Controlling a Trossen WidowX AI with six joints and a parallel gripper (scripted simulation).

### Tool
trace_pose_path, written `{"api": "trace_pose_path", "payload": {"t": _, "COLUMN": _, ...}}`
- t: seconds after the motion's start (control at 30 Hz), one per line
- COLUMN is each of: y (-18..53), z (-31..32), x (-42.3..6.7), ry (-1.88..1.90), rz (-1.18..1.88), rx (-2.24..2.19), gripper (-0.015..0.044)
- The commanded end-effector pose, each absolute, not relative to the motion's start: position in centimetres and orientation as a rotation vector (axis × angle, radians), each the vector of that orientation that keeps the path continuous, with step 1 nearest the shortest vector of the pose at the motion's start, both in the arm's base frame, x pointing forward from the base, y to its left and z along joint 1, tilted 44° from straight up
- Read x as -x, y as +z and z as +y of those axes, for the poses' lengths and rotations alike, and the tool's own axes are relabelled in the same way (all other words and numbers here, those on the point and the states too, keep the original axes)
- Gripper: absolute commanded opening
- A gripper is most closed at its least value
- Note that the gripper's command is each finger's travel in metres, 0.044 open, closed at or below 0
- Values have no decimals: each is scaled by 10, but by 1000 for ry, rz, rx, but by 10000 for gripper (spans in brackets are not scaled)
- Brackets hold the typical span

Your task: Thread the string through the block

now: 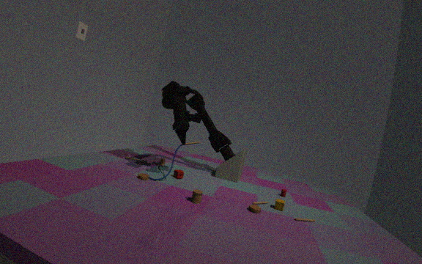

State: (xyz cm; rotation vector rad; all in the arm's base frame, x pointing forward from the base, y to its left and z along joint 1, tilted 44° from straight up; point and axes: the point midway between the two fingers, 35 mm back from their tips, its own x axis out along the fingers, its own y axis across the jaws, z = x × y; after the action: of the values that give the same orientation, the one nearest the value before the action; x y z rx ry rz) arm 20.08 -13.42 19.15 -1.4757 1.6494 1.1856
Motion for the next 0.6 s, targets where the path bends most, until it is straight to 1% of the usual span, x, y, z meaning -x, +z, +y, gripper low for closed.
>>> {"api": "trace_pose_path", "payload": {"t": 0.0, "y": 193, "z": -136, "x": -195, "ry": 1136, "rz": 1654, "rx": 1449, "gripper": 0}}
{"api": "trace_pose_path", "payload": {"t": 0.57, "y": 210, "z": -153, "x": -186, "ry": 926, "rz": 1655, "rx": 1371, "gripper": 0}}
